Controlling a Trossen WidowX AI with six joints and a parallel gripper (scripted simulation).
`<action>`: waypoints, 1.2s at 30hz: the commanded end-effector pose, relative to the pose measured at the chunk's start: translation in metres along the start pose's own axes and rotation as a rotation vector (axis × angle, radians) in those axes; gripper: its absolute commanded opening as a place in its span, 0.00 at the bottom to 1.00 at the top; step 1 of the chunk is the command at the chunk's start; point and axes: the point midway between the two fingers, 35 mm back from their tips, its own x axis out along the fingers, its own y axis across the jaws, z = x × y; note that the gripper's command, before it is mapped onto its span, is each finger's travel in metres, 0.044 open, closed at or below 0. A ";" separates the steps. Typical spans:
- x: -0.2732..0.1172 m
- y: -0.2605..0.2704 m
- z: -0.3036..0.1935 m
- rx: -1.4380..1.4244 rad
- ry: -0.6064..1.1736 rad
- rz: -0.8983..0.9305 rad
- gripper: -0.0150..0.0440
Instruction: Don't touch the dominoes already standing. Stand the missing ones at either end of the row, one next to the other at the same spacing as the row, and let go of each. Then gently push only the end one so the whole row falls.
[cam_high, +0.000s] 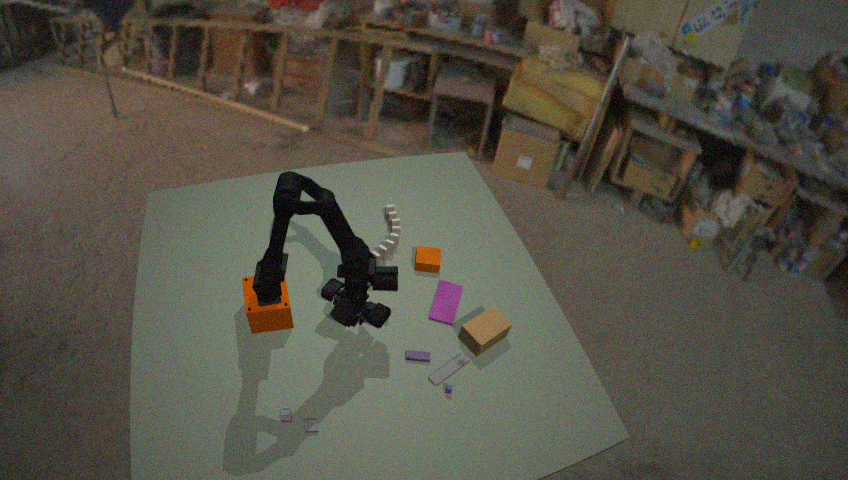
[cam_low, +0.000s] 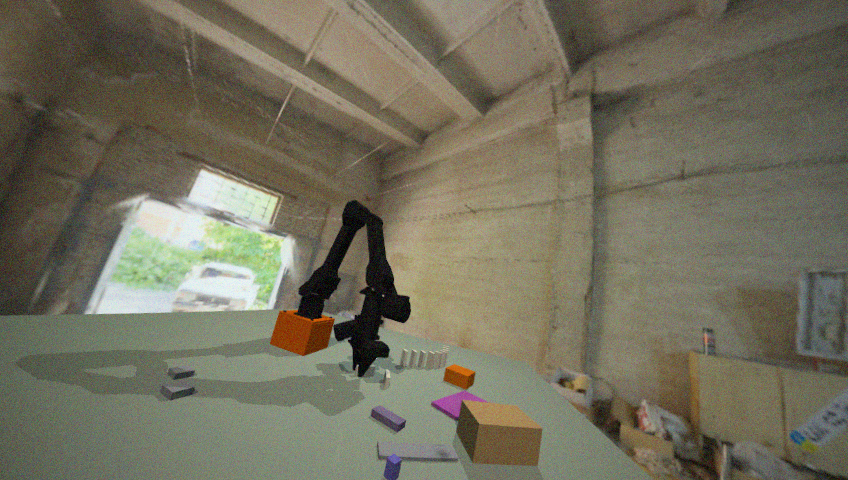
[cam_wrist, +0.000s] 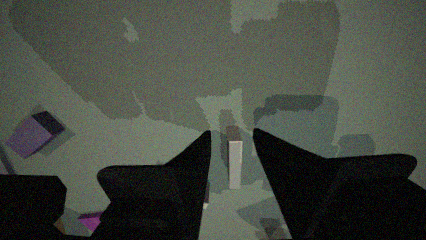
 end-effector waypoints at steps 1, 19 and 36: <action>0.000 -0.001 0.000 -0.001 0.004 -0.003 0.42; -0.094 0.006 -0.002 -0.001 0.004 -0.001 0.30; -0.156 0.022 0.019 -0.621 0.002 0.001 0.30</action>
